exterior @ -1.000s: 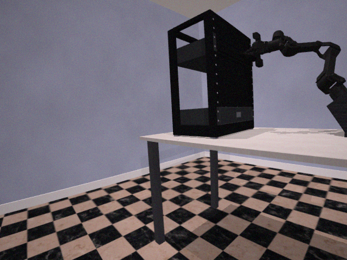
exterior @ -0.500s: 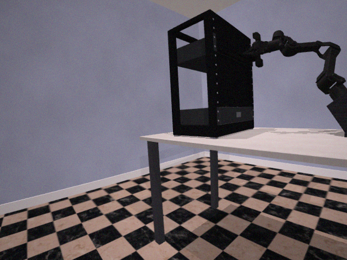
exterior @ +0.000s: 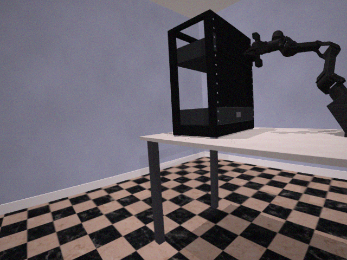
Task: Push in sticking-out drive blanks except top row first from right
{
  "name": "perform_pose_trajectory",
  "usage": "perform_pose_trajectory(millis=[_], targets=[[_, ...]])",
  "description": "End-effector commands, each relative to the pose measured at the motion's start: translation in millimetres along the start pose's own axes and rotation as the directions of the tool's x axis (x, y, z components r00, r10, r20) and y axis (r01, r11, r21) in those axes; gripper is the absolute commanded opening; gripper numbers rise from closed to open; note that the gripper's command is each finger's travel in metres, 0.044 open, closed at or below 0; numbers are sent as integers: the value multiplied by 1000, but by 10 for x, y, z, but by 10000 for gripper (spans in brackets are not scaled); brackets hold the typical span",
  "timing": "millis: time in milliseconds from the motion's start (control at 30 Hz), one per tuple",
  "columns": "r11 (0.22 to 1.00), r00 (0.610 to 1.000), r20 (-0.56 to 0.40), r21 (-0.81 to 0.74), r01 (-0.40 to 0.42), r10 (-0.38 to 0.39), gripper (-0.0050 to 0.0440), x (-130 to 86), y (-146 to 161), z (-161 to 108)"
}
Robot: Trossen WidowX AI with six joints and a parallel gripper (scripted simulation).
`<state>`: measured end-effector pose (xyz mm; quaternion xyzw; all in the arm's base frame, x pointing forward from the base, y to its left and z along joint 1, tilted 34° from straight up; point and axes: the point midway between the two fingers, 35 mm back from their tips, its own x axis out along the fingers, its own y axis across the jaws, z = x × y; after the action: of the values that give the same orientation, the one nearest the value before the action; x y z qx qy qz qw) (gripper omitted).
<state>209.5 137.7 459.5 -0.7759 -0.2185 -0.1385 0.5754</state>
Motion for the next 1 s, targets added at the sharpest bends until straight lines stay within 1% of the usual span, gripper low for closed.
perform_pose_trajectory(millis=[0, 600, 967], targets=[[999, 999, -24, 24, 26, -26, 0, 23, -124, -108], [999, 999, -24, 24, 26, -26, 0, 23, -123, -108], [999, 999, -24, 24, 26, -26, 0, 74, -119, -110]])
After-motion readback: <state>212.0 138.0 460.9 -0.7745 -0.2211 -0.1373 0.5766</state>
